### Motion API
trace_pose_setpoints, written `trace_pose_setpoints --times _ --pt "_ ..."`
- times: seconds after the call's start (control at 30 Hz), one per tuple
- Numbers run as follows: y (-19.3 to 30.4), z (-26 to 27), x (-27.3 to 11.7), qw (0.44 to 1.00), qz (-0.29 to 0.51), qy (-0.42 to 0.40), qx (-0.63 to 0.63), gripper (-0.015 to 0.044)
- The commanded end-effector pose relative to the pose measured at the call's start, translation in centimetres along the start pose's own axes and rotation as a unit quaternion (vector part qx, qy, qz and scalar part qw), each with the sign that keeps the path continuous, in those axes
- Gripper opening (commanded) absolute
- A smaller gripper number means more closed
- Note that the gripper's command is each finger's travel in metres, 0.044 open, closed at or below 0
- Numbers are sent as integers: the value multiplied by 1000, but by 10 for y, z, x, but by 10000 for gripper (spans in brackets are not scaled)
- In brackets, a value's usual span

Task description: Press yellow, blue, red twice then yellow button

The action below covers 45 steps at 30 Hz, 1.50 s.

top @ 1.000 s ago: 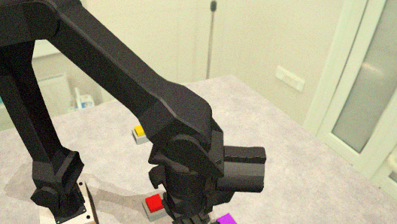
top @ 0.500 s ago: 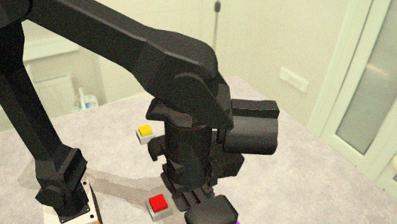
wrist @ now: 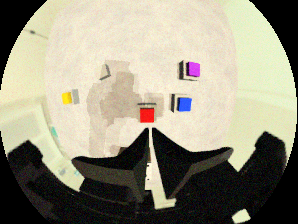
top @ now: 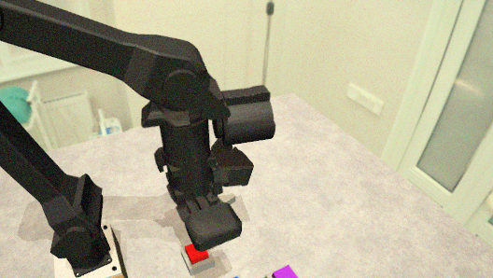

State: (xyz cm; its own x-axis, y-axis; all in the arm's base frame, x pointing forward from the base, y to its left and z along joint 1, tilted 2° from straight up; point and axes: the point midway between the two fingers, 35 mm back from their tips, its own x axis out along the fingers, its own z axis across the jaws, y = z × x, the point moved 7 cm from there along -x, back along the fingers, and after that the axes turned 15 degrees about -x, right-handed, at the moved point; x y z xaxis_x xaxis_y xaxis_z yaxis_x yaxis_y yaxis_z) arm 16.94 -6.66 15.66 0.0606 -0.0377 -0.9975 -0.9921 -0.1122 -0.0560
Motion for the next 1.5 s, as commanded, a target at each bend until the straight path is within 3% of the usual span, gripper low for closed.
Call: trace_pose_setpoints --times 0.0,0.93,1.47 --pt "4 3 40 1000 9 -3 2 20" --pt "6 4 81 1000 10 -3 2 20" --pt "6 4 82 1000 10 -3 2 20"
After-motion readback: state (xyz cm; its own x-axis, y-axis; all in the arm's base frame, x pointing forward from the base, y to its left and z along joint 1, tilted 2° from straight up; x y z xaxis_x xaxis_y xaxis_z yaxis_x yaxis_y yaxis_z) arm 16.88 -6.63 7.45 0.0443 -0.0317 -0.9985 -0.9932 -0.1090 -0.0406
